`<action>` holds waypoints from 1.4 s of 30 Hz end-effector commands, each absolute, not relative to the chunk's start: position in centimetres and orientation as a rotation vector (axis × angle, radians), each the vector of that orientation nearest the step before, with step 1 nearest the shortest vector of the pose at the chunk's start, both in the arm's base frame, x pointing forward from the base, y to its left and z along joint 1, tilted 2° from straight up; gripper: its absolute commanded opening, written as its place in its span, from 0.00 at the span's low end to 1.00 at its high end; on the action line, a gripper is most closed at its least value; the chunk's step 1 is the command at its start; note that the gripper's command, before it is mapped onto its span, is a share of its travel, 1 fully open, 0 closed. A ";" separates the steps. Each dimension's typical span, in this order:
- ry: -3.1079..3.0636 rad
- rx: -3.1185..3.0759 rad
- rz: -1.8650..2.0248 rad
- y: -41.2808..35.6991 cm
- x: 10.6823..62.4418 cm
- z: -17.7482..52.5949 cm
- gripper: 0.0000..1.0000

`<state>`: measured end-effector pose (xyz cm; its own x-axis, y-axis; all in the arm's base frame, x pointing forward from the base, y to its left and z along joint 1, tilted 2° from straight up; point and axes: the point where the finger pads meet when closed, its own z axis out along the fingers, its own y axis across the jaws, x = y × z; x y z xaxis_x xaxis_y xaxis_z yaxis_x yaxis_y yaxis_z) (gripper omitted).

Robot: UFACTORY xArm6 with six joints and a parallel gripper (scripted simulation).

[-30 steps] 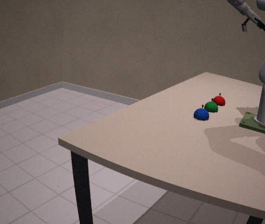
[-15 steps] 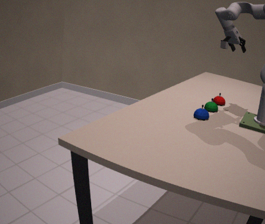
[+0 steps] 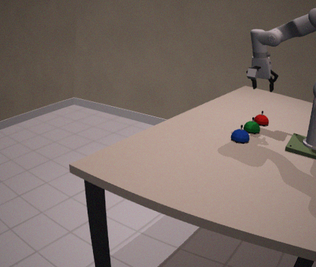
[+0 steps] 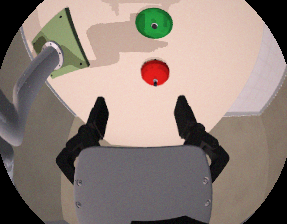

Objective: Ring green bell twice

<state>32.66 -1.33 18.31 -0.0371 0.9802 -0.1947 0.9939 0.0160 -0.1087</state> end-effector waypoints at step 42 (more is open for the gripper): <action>2.318 2.111 -0.044 4.8 33.6 13.4 0.00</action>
